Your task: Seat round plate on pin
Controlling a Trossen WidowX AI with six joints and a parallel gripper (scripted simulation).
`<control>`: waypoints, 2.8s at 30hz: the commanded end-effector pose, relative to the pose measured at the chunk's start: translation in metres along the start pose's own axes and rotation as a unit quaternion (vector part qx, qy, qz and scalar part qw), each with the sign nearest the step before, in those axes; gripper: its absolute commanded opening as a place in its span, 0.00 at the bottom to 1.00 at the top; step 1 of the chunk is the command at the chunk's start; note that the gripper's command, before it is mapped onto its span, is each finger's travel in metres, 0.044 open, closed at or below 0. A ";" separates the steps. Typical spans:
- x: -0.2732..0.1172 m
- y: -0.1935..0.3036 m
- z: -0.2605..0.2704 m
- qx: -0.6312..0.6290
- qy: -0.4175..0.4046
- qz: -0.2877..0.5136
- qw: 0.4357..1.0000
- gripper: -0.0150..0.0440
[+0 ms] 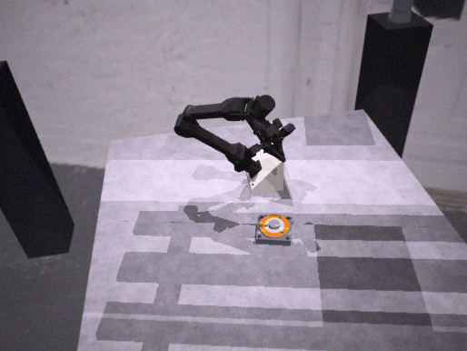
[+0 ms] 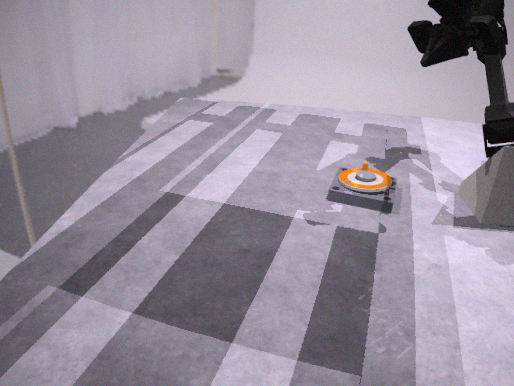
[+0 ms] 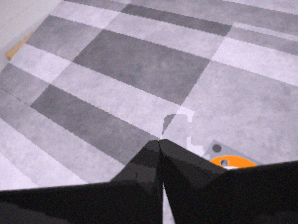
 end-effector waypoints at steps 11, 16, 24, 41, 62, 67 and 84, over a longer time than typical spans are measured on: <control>0.107 0.029 -0.105 0.132 0.167 0.289 0.933 0.25; 0.134 0.053 -0.141 0.168 0.206 0.381 0.885 0.25; 0.144 0.060 -0.146 0.169 0.207 0.385 0.883 0.25; 0.163 0.092 -0.154 0.169 0.209 0.385 0.883 0.25; 0.152 0.106 -0.146 0.169 0.208 0.385 0.883 0.25; 0.150 0.108 -0.143 0.169 0.208 0.386 0.883 0.25; 0.145 0.114 -0.136 0.169 0.208 0.386 0.883 0.25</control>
Point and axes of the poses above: the point midway between the two fingers, 35 mm back from their tips, its own x axis out along the fingers, its own z axis across the jaws, y = z × x, the point moved 3 cm from there along -x, back along the fingers, and after that the axes turned 5 degrees about x, right-handed, at the moved point
